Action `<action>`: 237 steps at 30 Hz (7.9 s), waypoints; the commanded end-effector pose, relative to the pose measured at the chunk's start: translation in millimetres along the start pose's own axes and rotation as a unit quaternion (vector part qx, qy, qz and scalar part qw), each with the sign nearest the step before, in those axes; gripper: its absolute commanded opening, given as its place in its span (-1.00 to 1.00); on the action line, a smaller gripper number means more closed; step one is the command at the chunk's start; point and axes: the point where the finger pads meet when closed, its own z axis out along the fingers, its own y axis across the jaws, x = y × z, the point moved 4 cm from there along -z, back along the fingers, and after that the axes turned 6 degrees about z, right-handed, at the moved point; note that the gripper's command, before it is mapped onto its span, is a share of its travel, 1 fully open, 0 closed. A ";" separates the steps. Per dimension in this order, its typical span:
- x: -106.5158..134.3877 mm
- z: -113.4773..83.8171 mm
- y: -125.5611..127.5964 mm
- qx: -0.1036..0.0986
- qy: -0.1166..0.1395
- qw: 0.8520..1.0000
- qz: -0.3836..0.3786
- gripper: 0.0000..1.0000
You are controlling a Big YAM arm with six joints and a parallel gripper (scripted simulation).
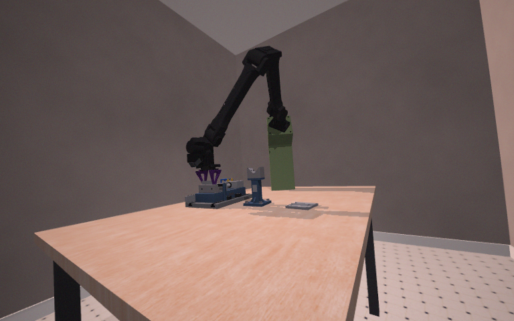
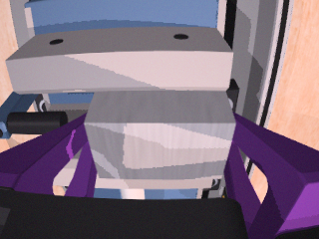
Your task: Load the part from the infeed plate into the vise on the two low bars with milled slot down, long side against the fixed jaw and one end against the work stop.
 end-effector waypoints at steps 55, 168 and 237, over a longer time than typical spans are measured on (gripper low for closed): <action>-12.2 2.8 12.0 -0.005 -0.003 1.000 -0.004 -1.00; -3.8 9.6 8.4 -0.005 0.003 1.000 -0.001 0.49; -5.8 -85.4 -4.2 0.006 -0.004 1.000 -0.001 -1.00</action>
